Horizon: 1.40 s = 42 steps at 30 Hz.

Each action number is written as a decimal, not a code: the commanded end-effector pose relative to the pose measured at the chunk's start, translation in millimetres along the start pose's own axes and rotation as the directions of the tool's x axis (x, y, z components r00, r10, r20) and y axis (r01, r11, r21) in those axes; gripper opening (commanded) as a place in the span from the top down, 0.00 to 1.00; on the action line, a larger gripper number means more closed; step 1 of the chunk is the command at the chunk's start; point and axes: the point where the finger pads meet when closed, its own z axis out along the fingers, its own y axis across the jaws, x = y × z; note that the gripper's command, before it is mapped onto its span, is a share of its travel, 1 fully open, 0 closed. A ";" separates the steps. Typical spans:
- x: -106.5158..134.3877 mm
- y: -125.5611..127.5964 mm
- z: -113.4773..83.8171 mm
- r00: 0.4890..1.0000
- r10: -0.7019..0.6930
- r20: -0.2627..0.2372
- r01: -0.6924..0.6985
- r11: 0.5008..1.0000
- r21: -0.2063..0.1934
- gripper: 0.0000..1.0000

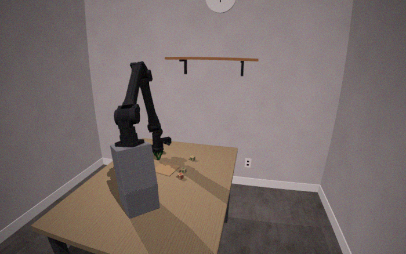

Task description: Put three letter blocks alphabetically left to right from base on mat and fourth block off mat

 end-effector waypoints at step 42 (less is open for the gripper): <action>-12.0 6.8 -113.0 0.999 0.034 0.028 -0.033 0.999 -0.038 0.74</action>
